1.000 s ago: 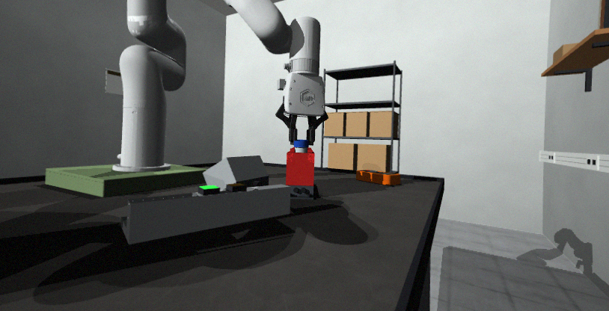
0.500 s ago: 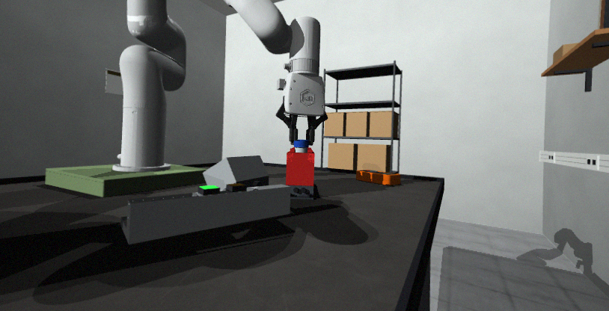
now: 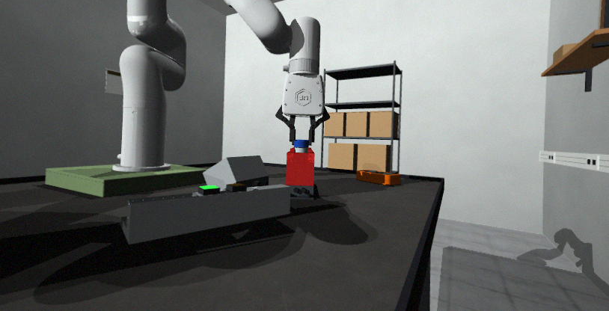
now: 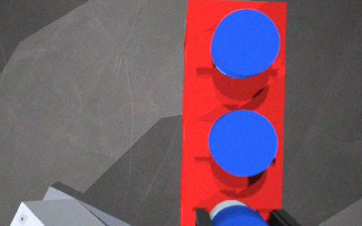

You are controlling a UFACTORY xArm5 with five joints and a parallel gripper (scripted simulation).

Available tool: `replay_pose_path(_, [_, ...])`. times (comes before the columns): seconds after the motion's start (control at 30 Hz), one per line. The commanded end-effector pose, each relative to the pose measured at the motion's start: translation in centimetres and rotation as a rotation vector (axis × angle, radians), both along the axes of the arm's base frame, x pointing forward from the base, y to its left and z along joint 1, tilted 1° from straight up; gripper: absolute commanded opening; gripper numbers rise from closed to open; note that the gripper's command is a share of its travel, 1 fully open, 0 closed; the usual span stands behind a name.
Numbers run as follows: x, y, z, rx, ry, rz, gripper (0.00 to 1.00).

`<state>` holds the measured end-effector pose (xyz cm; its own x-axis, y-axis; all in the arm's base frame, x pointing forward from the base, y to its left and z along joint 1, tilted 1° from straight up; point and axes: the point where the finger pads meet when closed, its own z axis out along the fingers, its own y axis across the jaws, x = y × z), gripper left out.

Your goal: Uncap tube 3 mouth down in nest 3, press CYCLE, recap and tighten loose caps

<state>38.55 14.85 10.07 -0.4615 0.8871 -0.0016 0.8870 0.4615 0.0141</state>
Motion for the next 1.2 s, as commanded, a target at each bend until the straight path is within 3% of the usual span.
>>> replay_pose_path(0.0, [0.08, 0.03, 0.06, -0.004, -0.004, -0.121, 0.00])
replay_pose_path(0.3, [0.08, 0.03, 0.02, 0.000, -0.004, -0.407, 0.00])
replay_pose_path(0.53, [0.08, 0.03, 0.02, 0.000, -0.004, -0.407, 0.00])
replay_pose_path(0.57, [0.08, 0.03, 0.02, 0.000, -0.004, -0.407, 0.46])
replay_pose_path(0.9, [0.08, 0.03, 0.02, 0.000, -0.004, -0.407, 0.46])
replay_pose_path(1.17, [0.08, 0.03, 0.12, -0.004, -0.004, -0.167, 0.46])
